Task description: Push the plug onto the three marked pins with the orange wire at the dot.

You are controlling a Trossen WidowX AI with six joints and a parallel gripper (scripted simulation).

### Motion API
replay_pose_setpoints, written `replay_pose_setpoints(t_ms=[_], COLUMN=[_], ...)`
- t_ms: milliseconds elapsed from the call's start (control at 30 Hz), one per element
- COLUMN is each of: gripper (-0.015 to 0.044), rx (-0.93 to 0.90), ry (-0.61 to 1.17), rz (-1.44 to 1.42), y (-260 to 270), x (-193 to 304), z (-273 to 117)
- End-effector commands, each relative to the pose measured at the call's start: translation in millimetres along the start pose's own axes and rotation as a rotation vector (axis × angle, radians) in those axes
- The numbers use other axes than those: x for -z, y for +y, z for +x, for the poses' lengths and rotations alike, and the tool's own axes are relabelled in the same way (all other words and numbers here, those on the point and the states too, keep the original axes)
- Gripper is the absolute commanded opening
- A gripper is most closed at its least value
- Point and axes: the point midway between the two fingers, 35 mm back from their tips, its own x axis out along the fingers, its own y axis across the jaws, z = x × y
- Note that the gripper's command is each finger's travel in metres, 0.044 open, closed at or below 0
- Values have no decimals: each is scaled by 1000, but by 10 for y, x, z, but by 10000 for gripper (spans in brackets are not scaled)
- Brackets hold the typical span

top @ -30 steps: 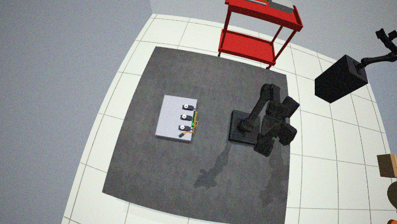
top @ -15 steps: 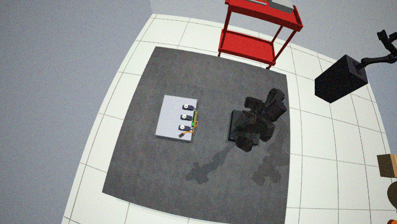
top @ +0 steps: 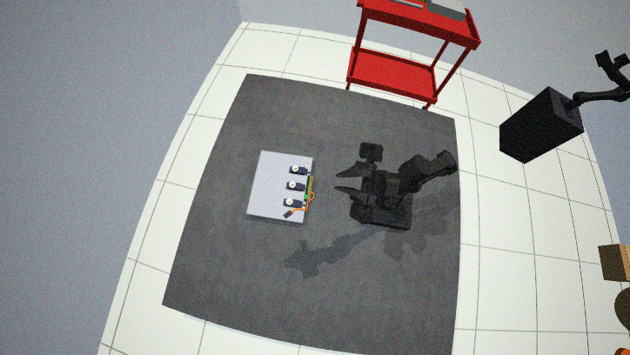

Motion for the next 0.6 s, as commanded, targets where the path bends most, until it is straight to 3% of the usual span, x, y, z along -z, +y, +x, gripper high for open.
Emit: replay_pose_setpoints(t_ms=[0, 567], gripper=[115, 115], rx=[23, 205], ry=[45, 268], rz=[37, 240], y=[-70, -552], x=[214, 1285], z=[19, -113])
